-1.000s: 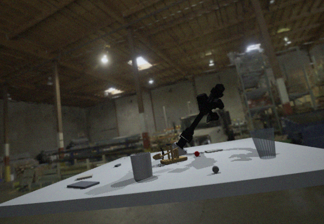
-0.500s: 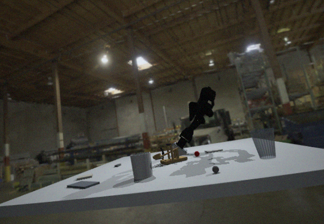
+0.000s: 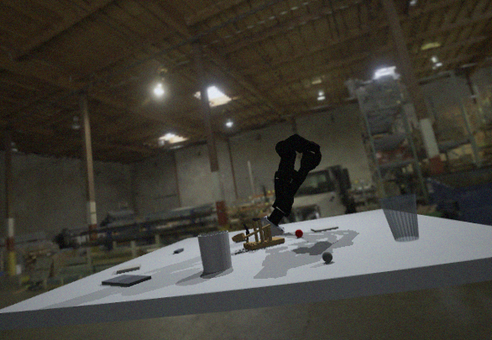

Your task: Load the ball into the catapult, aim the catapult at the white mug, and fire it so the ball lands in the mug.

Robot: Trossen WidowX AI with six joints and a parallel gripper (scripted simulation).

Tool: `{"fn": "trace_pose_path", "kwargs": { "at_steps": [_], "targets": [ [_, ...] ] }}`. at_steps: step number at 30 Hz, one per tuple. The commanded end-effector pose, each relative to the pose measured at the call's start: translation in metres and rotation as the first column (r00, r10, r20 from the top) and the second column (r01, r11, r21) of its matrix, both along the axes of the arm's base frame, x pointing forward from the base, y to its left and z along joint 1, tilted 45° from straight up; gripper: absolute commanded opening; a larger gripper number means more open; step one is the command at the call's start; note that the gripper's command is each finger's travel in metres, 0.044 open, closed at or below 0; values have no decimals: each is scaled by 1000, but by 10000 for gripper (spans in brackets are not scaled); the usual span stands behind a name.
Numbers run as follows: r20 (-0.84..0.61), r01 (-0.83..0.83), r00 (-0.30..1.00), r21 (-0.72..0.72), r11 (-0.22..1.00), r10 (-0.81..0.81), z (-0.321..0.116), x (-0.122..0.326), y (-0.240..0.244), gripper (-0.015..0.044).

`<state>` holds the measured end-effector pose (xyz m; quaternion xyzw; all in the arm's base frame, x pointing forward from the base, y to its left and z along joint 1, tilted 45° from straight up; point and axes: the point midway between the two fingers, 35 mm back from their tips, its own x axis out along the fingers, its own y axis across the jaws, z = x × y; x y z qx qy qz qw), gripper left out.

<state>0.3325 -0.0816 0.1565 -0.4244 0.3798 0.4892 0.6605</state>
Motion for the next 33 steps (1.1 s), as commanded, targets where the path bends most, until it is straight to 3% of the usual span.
{"fn": "trace_pose_path", "kwargs": {
  "at_steps": [1,9,18,33],
  "targets": [
    [-1,-104,995,43,994,104,-14,-5,-6,440],
    [69,-328,945,153,932,321,-43,-17,-18,440],
    [249,-521,849,242,819,466,-68,-30,-30,440],
    [266,-533,840,245,810,472,-102,-24,3,440]
  ]
}}
